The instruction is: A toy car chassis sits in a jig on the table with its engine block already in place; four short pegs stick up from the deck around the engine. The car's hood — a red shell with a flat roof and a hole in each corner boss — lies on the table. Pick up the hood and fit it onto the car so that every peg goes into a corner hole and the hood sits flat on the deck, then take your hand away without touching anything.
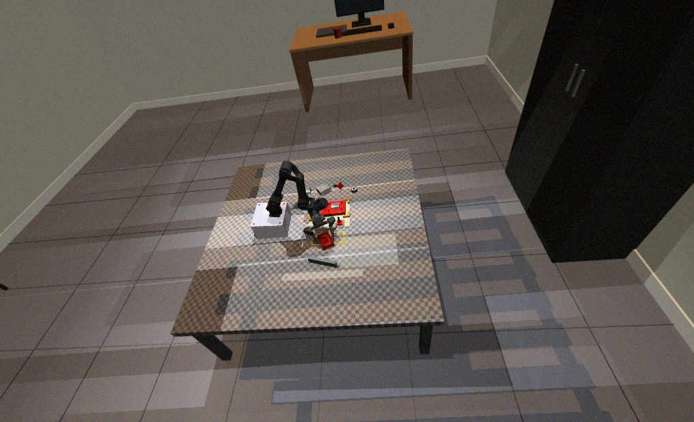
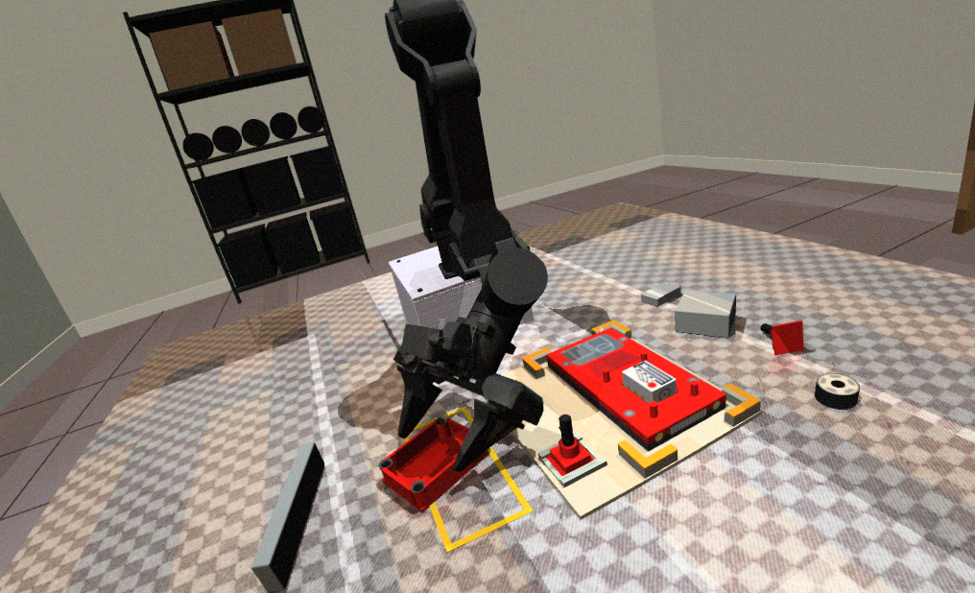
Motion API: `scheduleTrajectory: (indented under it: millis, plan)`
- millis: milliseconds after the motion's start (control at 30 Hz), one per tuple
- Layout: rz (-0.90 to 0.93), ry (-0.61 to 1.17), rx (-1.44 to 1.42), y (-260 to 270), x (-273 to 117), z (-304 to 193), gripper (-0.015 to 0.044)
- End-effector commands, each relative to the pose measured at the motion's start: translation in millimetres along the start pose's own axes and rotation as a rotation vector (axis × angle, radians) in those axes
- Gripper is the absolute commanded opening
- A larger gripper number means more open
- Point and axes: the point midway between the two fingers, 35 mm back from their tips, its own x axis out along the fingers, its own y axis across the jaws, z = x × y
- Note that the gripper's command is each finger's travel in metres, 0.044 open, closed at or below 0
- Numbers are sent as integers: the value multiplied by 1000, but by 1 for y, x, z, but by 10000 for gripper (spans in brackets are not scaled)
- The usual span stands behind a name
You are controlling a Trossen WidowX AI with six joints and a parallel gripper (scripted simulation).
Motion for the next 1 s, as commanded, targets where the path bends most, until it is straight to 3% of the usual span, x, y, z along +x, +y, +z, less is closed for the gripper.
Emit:
scheduleTrajectory:
  millis: [0,667,800,967]
  plan:
    - [-4,-3,6,0,1,-1,440]
    - [-4,-3,6,-1,7,-10,440]
    - [0,0,0,0,6,-9,335]
    - [0,0,0,0,6,-9,302]
